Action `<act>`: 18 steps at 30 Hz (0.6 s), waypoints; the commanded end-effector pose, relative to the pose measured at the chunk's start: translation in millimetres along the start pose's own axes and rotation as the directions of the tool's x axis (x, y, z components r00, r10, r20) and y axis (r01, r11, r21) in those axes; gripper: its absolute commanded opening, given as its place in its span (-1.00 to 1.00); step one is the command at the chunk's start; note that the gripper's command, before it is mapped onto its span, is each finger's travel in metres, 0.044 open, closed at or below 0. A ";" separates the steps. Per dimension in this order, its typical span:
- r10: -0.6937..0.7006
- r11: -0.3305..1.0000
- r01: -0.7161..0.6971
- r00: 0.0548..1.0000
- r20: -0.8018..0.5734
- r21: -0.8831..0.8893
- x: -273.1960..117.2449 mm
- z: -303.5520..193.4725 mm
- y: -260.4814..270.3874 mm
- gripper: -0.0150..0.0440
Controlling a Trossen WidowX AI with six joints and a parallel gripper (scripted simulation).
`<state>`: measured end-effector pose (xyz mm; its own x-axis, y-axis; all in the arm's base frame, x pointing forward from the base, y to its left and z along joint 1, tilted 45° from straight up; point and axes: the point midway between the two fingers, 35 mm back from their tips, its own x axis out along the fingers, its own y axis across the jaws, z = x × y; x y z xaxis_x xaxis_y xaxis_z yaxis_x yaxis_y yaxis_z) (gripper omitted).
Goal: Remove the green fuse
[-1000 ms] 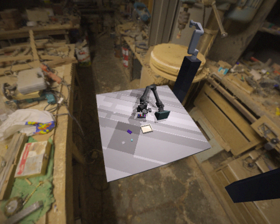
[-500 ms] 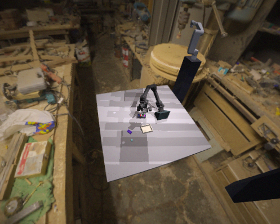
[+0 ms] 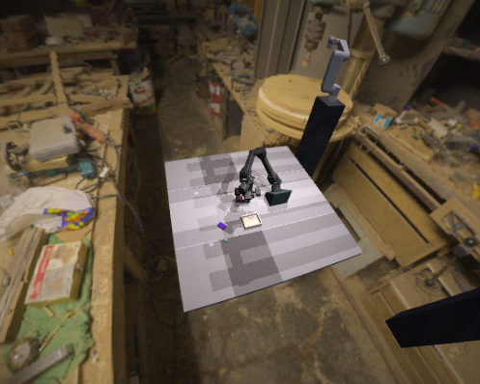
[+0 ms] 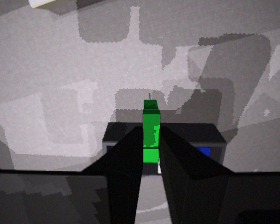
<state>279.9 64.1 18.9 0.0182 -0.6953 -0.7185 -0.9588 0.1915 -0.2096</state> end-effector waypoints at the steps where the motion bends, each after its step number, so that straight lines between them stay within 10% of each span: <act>1: 0.003 1.000 -0.003 1.000 0.006 0.005 -0.9 18.2 1.2 -0.49; 18: 0.003 1.000 -0.003 1.000 0.006 0.008 1.8 104.4 25.1 -0.49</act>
<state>286.1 131.4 -46.3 0.0196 -0.6924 -0.7213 -0.9582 0.1929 -0.2112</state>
